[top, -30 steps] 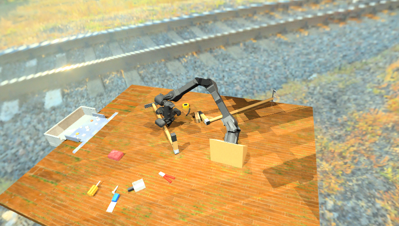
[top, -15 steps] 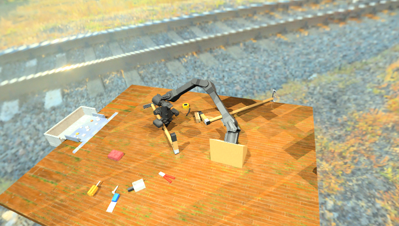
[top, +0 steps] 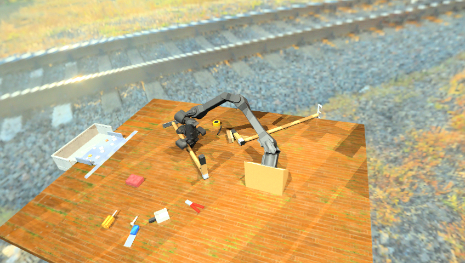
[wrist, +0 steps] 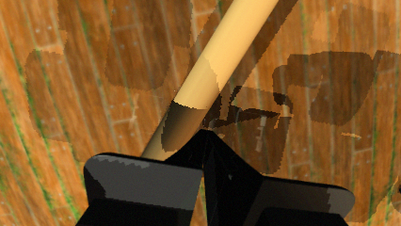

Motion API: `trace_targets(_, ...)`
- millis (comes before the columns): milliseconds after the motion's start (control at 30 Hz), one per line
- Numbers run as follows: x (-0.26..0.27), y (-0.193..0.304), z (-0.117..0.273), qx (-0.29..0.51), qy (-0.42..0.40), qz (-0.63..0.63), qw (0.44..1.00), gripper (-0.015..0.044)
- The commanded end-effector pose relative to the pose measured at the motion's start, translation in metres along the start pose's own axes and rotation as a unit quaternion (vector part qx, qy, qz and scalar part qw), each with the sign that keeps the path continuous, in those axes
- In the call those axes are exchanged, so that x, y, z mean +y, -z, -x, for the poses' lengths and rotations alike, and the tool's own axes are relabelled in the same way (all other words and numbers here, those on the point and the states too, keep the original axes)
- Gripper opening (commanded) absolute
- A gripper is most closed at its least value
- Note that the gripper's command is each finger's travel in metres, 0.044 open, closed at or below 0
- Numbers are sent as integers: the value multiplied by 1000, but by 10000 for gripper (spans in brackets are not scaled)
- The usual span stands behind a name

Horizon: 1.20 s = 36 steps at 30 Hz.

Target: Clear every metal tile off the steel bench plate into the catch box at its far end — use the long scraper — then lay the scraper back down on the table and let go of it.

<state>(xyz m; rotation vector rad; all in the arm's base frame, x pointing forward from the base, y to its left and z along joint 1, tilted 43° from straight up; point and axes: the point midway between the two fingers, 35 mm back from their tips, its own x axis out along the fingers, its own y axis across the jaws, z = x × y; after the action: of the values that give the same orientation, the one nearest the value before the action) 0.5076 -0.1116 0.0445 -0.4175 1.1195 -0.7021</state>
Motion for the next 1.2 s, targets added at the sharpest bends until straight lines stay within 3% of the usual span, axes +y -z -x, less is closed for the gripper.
trace_targets(0, 3, -4, -1, -3, 0, -6, 1000, 0)
trace_targets(1167, 35, -17, -3, -3, 0, -6, 1000, 0)
